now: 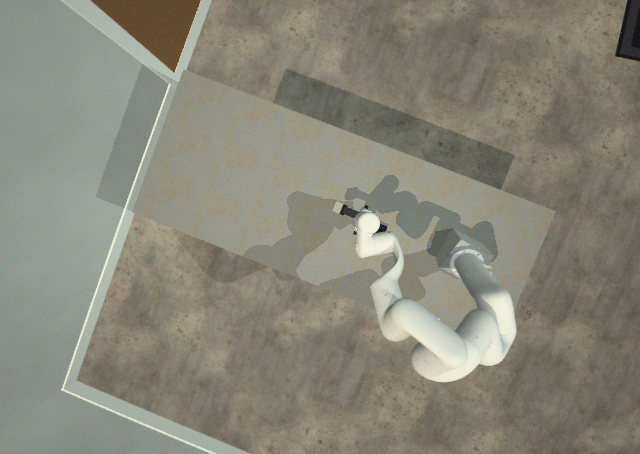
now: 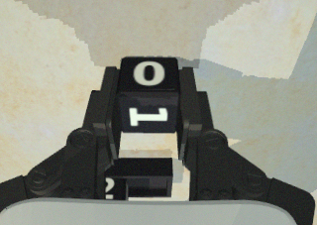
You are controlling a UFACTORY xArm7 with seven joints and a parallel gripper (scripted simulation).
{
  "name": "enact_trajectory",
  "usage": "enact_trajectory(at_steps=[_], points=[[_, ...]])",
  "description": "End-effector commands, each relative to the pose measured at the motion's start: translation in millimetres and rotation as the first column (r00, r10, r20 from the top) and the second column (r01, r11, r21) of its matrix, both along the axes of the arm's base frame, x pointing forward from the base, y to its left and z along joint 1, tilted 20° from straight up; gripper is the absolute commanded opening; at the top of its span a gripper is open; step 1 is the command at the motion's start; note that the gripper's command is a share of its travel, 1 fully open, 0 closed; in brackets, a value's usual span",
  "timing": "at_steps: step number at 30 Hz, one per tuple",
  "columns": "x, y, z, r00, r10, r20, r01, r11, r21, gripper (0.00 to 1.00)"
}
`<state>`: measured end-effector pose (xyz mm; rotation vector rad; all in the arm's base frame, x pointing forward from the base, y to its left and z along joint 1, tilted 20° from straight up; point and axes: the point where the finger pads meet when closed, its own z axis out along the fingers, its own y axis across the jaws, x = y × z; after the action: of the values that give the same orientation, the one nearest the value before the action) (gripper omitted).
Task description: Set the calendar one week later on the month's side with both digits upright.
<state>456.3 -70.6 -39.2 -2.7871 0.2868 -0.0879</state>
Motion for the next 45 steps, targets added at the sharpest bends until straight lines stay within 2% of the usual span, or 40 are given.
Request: enact_trajectory(at_steps=[1,10,16,26,30,45], points=[[1.1,-1.4,1.3,1.000,-0.002,0.003,0.002,1.000,-0.001,0.27],[1.1,-1.6,1.9,1.000,-0.002,0.003,0.002,1.000,-0.001,0.27],[0.1,-4.9,11.6,1.000,-0.002,0.003,0.002,1.000,-0.001,0.27],[-6.7,-27.1,76.3,1.000,-0.002,0.003,0.002,1.000,-0.001,0.27],[-8.4,-32.5,92.3,1.000,-0.002,0.003,0.002,1.000,-0.001,0.27],[-9.1,-34.0,95.4,1.000,0.003,0.005,-0.003,1.000,-0.002,0.27]])
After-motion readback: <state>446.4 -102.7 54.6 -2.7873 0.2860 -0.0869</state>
